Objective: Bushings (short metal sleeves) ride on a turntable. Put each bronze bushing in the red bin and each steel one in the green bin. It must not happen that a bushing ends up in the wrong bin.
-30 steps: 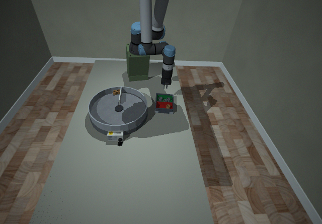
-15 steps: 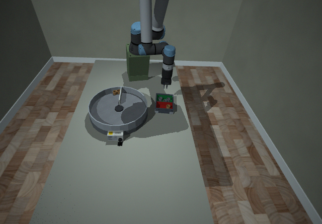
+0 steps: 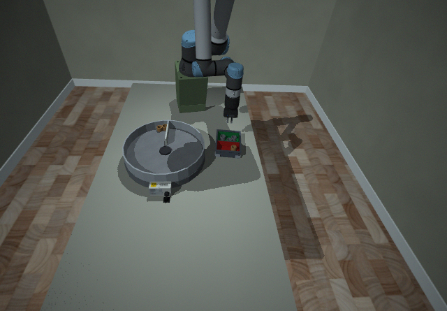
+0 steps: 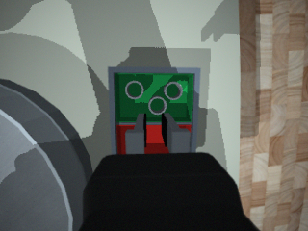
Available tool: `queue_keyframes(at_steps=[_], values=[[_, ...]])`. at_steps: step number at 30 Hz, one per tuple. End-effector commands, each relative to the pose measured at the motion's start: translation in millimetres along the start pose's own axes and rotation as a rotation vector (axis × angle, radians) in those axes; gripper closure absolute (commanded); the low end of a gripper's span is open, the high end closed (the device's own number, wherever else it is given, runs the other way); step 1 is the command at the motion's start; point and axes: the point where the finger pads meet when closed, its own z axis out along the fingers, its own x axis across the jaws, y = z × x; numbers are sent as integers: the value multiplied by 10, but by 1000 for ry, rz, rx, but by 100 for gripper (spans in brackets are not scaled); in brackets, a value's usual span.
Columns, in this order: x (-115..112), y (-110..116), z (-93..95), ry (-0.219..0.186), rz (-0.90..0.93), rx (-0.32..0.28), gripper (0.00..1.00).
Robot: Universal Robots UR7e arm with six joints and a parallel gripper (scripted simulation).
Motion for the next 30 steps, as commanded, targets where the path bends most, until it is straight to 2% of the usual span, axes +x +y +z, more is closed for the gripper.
queue_keyframes(at_steps=[1,19,20,24,28,30], values=[[2,4,-3,0,0,-1,58],[2,4,-3,0,0,-1,58],[-105,-2,6,1,42,-1,60],[-525,-24,42,1,210,-1,60],[-530,-24,43,1,212,-1,60],[-743,-35,61,1,297,-1,60]])
